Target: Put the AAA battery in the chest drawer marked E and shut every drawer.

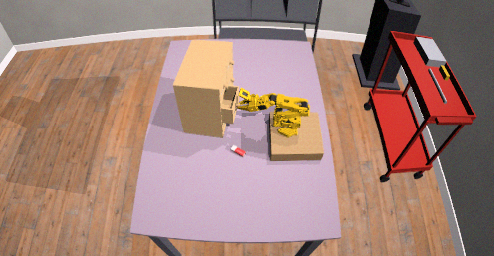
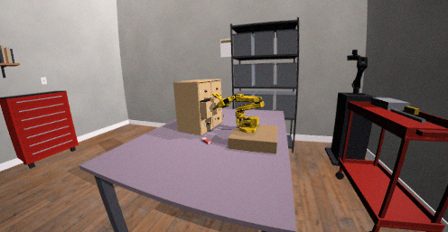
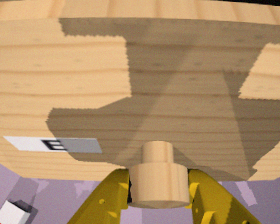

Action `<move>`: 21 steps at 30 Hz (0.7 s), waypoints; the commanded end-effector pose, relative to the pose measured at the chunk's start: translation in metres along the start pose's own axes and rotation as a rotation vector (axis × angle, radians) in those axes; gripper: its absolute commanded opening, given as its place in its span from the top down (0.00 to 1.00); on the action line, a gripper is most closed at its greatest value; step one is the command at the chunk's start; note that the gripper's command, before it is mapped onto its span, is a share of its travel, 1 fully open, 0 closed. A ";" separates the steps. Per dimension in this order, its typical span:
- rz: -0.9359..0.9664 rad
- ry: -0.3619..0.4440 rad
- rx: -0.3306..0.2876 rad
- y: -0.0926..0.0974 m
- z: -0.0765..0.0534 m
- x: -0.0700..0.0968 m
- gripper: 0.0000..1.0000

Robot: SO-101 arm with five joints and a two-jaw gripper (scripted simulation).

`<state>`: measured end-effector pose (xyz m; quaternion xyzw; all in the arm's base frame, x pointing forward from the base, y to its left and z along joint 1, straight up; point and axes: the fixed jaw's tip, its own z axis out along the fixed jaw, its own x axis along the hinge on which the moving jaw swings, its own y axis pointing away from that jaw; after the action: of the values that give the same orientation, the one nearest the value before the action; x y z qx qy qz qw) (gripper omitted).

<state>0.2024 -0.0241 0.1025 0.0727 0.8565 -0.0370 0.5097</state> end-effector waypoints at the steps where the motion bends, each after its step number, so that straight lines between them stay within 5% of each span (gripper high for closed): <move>1: -0.003 -0.009 0.004 -0.001 -0.004 0.001 1.00; 21: -0.002 -0.009 0.006 -0.001 -0.008 0.004 1.00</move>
<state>0.1943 -0.0230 0.1025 0.0730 0.8565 -0.0371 0.5095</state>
